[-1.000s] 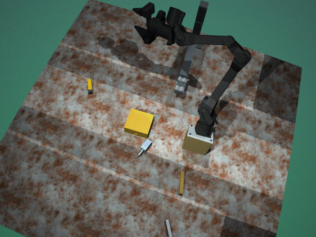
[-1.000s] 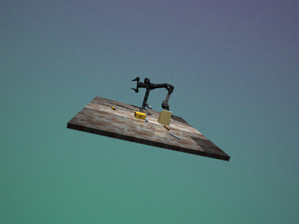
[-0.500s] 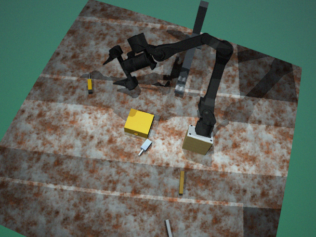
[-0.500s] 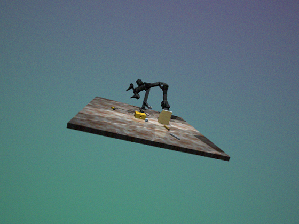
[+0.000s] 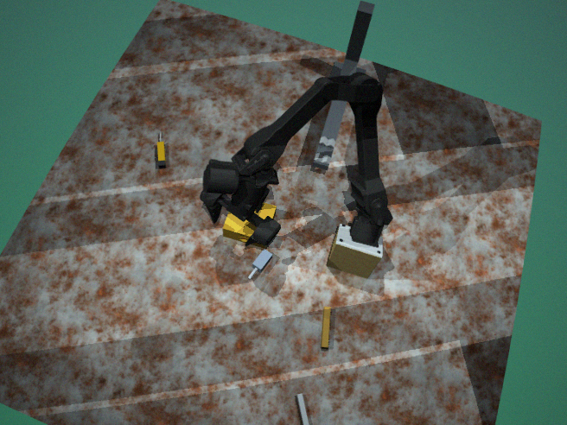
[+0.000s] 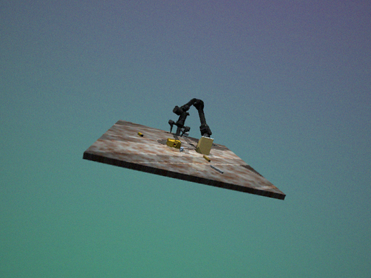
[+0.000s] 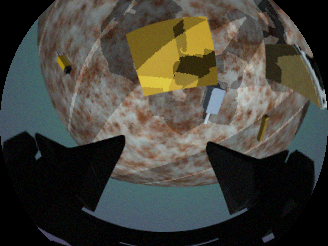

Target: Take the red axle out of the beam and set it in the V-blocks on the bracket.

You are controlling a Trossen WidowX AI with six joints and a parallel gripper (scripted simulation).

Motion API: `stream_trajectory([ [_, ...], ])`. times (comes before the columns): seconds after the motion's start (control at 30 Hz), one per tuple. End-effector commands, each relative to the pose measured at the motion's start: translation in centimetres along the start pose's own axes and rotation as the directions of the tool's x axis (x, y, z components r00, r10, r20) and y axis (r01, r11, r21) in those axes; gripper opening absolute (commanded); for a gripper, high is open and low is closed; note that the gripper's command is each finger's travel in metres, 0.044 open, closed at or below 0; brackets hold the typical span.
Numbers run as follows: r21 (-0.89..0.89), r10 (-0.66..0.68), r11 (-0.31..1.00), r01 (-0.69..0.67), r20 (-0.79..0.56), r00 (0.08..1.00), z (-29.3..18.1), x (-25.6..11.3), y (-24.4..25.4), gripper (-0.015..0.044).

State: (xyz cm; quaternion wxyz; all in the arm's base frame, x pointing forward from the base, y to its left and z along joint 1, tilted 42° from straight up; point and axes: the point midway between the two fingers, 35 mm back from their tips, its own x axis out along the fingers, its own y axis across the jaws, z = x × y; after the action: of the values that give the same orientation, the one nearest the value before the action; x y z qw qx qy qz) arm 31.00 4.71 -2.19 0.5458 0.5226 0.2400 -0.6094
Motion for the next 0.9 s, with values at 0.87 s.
stream_trajectory([
  [0.87,0.030,-0.087,0.996,0.081,0.335,0.938,3.2,5.9,-8.5,0.0440],
])
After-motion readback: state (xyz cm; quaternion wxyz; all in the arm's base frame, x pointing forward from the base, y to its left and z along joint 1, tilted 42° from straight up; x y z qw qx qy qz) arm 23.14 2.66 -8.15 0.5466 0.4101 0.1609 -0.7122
